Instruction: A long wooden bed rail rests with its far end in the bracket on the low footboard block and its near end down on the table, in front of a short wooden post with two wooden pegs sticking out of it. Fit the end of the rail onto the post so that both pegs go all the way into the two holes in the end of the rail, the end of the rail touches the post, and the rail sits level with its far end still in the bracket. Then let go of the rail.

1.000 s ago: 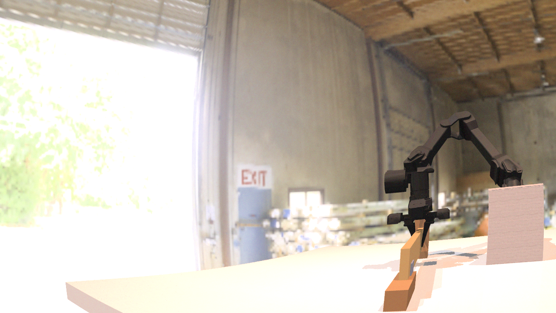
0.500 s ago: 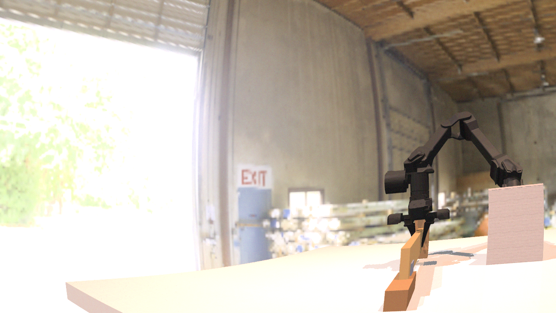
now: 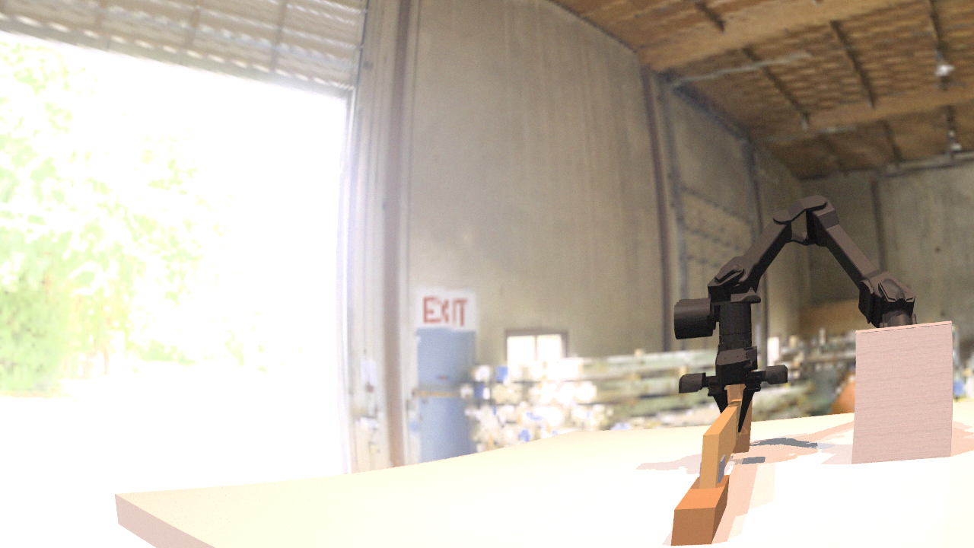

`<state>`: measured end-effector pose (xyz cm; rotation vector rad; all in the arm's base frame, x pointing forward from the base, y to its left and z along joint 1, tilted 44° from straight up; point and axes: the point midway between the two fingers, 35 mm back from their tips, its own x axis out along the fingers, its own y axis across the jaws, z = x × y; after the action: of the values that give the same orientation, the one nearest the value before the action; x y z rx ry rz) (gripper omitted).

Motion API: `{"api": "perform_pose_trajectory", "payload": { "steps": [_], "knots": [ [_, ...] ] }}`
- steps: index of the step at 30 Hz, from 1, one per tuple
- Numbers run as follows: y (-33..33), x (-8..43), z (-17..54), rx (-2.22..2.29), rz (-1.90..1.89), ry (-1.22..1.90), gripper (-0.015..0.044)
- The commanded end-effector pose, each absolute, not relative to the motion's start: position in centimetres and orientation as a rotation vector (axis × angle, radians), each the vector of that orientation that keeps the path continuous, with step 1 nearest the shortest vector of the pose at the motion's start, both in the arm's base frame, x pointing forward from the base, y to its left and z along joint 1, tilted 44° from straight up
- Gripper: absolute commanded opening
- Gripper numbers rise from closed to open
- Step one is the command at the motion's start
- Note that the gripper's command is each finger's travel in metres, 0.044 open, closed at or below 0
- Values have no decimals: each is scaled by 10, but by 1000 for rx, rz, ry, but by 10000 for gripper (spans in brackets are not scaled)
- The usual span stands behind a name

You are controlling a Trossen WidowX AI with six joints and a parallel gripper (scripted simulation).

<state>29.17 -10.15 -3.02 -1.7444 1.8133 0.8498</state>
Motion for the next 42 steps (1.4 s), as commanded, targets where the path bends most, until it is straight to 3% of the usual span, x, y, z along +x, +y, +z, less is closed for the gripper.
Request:
{"api": "perform_pose_trajectory", "payload": {
  "steps": [1, 42],
  "knots": [
    [-102, 293, -26, -1748, 846, 1808, 0],
    [-112, 294, -18, -1748, 845, 1808, 0]
  ]
}}
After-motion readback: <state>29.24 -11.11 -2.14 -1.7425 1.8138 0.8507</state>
